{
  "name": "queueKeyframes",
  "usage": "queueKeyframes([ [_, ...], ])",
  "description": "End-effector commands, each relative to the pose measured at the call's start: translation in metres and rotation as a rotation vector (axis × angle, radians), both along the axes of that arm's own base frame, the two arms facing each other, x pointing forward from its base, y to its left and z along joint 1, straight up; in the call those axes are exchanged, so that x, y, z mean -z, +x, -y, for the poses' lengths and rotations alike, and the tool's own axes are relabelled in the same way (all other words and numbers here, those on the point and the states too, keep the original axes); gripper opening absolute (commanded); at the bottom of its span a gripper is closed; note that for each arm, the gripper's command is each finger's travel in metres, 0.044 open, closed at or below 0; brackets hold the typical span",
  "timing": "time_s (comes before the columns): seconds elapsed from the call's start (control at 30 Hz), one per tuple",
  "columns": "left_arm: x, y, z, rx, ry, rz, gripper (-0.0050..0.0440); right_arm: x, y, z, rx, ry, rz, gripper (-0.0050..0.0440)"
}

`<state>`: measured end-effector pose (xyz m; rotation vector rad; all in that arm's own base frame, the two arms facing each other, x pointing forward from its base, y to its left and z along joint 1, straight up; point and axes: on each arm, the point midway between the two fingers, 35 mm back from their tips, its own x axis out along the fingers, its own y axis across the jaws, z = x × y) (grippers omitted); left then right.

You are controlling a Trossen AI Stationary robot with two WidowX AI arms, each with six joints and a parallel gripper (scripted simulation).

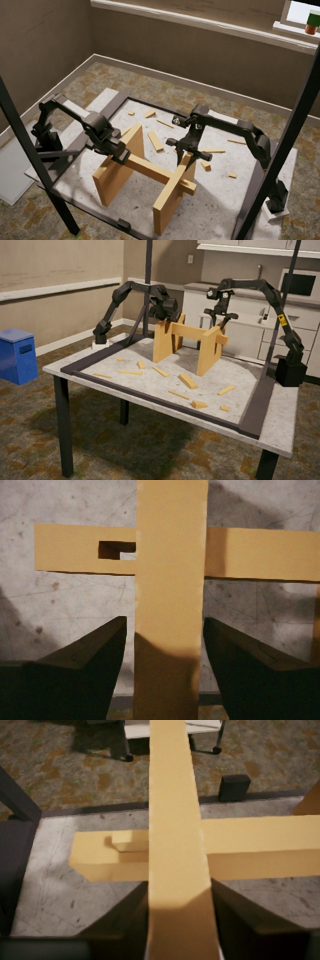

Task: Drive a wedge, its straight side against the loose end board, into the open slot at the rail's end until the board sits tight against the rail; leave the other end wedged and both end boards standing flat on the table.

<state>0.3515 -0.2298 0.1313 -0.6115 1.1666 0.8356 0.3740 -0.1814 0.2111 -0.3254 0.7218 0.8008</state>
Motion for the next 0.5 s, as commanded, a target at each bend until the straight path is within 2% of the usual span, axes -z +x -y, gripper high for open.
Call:
queueKeyframes([
  [0.0,-0.017,0.004,0.002,0.001,-0.018,0.027,0.0207,-0.01,-0.002,-0.001,0.0,-0.022,0.025,-0.005],
  [0.27,-0.016,0.003,0.001,0.001,-0.02,0.028,0.0207,-0.01,-0.002,-0.001,0.0,-0.022,0.025,-0.005],
  [0.3,-0.032,0.004,0.002,0.001,-0.021,0.029,0.0207,-0.01,-0.002,-0.001,0.0,-0.022,0.025,-0.005],
  [0.43,-0.051,0.015,0.011,0.0,-0.069,0.087,0.0207,-0.01,-0.002,-0.001,0.0,-0.022,0.025,-0.005],
  [0.47,-0.06,-0.004,-0.004,0.019,-0.048,0.069,0.0207,-0.01,-0.002,-0.001,0.0,-0.022,0.025,-0.005],
])
